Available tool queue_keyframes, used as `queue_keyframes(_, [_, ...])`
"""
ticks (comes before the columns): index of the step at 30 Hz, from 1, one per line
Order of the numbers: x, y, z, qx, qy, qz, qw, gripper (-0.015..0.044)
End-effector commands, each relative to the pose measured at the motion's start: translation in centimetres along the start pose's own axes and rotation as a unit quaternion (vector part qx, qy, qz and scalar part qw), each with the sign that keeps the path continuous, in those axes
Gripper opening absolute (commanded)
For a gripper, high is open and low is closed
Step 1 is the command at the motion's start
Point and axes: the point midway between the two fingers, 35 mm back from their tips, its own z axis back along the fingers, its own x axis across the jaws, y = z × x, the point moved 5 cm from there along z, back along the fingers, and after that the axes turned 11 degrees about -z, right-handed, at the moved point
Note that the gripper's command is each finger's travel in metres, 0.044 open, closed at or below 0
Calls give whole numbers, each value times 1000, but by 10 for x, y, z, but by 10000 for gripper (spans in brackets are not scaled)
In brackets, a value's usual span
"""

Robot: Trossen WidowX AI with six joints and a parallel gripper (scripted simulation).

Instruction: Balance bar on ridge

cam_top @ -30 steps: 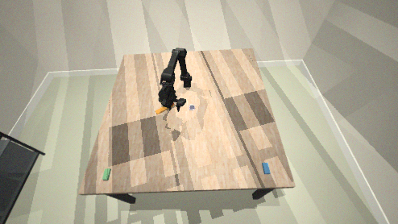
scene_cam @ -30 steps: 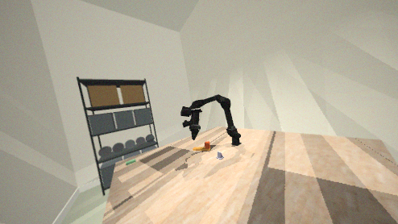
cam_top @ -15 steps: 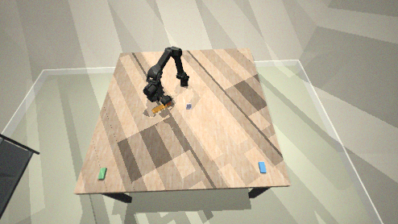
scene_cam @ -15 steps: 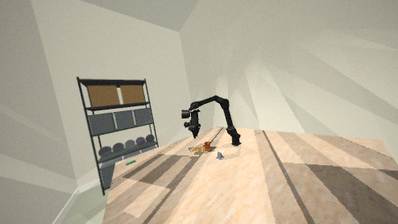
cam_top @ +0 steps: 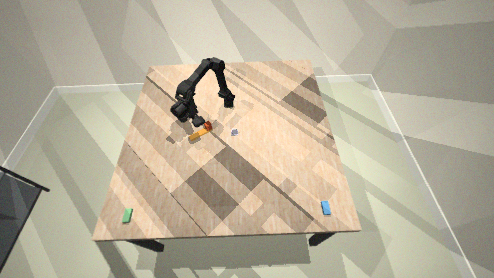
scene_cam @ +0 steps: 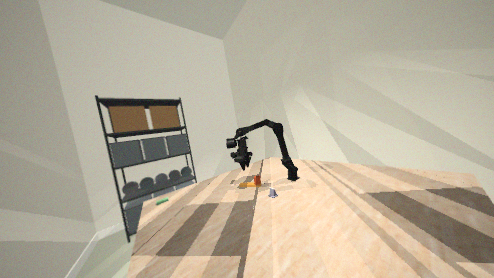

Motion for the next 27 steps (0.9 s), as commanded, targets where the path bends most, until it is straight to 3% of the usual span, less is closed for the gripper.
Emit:
queue_keyframes(1, [-1,0,-18,5,7,-3,1000,315])
queue_keyframes(11, [-3,2,-84,5,7,-3,1000,315])
queue_keyframes(27, [-4,3,-104,5,7,-3,1000,315])
